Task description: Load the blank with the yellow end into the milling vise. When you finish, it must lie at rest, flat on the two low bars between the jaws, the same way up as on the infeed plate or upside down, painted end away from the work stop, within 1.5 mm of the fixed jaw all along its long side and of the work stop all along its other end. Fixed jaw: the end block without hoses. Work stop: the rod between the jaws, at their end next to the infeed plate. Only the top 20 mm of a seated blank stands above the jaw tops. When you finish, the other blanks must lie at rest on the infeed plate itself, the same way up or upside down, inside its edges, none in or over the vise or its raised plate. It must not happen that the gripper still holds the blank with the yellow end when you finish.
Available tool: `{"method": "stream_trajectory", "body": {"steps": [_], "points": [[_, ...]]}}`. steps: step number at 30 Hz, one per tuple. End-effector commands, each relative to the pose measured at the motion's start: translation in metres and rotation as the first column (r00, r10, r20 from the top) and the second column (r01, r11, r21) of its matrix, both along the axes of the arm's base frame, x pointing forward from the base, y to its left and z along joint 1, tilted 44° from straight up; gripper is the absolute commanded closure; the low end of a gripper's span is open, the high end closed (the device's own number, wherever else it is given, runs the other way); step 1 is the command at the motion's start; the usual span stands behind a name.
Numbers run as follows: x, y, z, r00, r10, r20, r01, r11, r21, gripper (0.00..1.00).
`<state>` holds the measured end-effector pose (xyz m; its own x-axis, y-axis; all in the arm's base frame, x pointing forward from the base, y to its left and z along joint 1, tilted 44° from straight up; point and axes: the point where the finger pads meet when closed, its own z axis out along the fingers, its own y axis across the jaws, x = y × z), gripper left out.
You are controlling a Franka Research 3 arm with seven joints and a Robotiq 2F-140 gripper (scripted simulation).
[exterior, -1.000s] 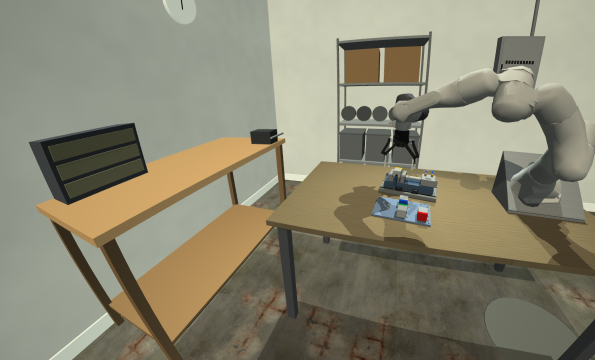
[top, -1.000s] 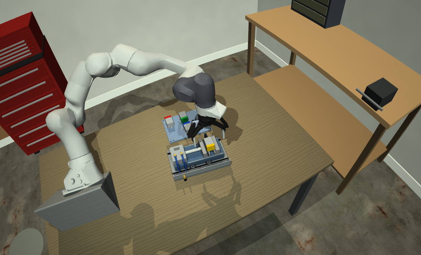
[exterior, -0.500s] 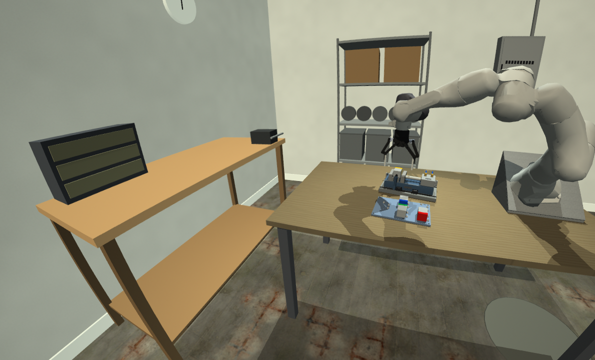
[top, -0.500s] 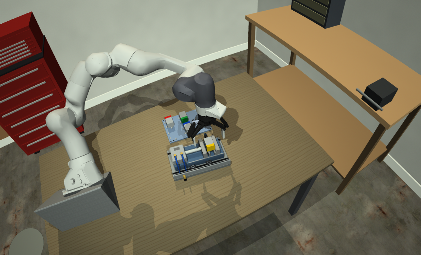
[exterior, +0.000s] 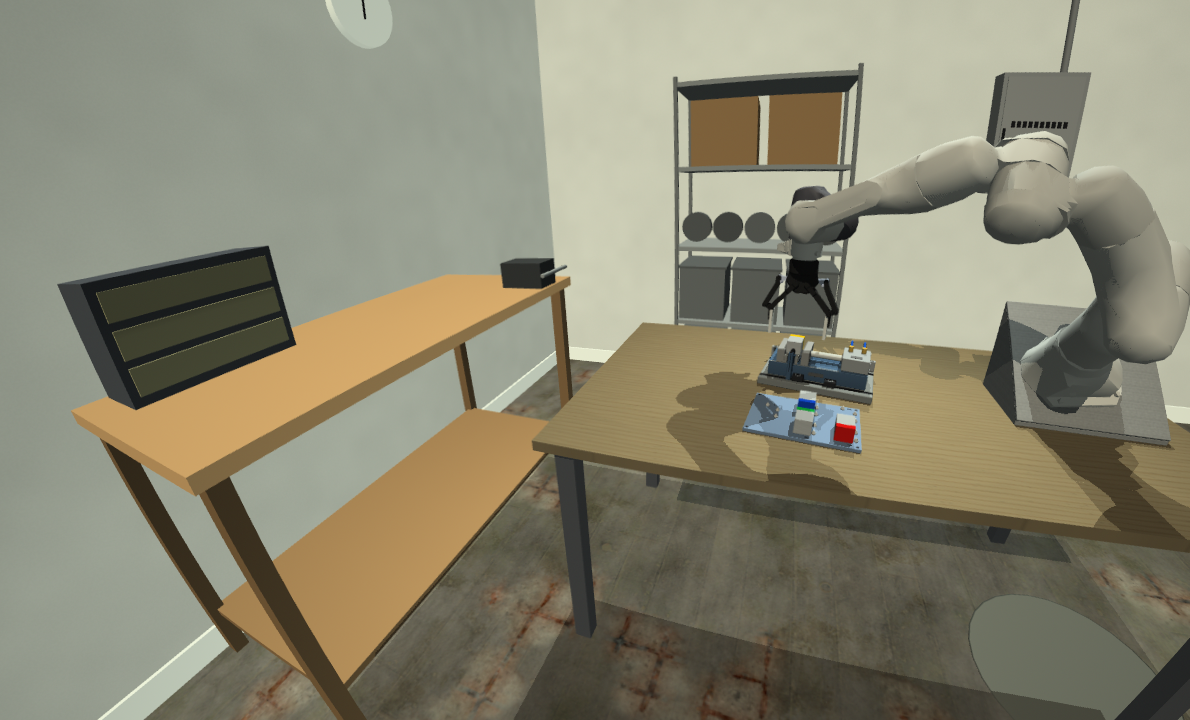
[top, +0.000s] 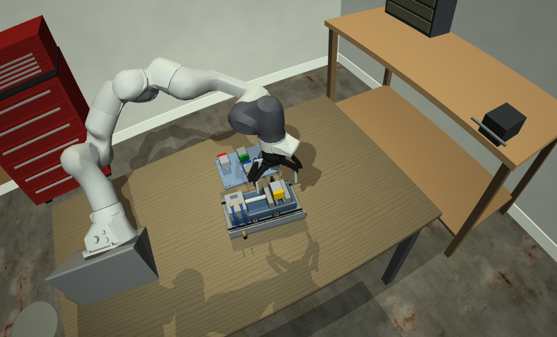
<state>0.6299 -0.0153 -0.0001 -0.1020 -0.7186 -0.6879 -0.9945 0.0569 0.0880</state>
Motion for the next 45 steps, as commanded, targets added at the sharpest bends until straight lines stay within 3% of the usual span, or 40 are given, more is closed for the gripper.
{"method": "stream_trajectory", "body": {"steps": [1,45], "points": [[0.0001,-0.0009,0.0009,1.0,0.0,0.001,0.0,1.0,-0.001,0.0],[0.0005,-0.0023,0.0044,1.0,0.001,0.002,-0.001,1.0,-0.002,0.0]]}}
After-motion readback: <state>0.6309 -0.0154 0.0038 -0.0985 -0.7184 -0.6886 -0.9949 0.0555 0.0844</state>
